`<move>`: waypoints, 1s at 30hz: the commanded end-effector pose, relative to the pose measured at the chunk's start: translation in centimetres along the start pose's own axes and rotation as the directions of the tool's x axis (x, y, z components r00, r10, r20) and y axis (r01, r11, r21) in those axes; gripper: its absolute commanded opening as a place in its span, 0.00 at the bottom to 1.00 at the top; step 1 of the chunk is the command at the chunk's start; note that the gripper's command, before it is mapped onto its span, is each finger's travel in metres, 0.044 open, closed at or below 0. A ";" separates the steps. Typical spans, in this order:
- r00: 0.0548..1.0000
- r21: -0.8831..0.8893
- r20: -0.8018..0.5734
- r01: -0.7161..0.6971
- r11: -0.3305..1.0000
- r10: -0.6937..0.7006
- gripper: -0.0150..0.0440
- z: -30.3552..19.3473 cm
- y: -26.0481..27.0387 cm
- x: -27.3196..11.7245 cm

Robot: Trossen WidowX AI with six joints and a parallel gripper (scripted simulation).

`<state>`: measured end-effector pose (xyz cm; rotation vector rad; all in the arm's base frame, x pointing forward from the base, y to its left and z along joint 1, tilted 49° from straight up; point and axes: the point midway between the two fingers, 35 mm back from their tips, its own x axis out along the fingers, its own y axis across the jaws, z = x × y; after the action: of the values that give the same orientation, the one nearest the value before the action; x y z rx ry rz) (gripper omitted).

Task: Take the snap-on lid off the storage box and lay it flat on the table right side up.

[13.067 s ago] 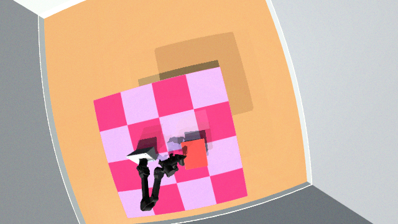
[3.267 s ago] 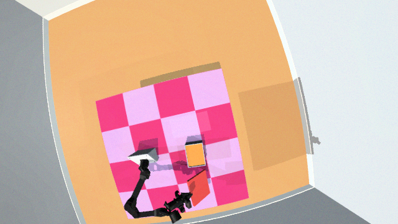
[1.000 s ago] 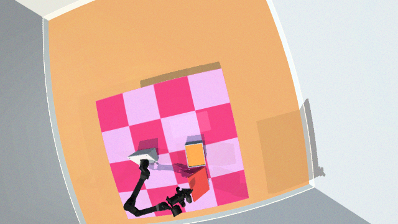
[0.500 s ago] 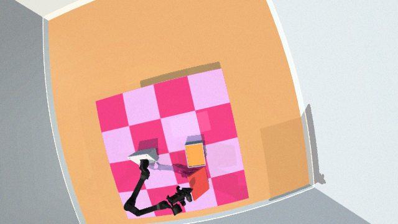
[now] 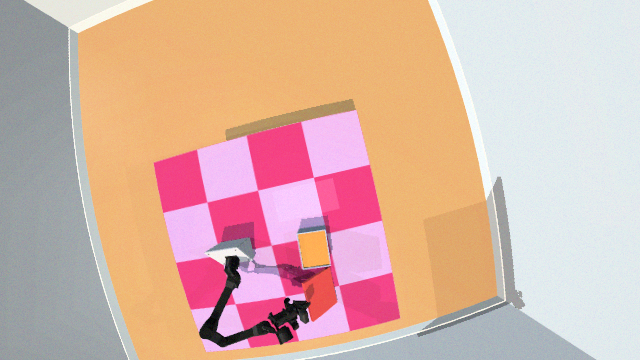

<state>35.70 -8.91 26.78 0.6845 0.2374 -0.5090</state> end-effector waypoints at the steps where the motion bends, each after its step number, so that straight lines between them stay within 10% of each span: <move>1: 1.000 -0.003 -0.004 0.000 1.000 0.000 0.25 -0.1 -0.3 0.3; 30: 1.000 -0.004 -0.003 0.000 1.000 0.000 0.25 -0.1 -2.1 1.7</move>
<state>36.20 -9.92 25.81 0.6804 0.2320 -0.4742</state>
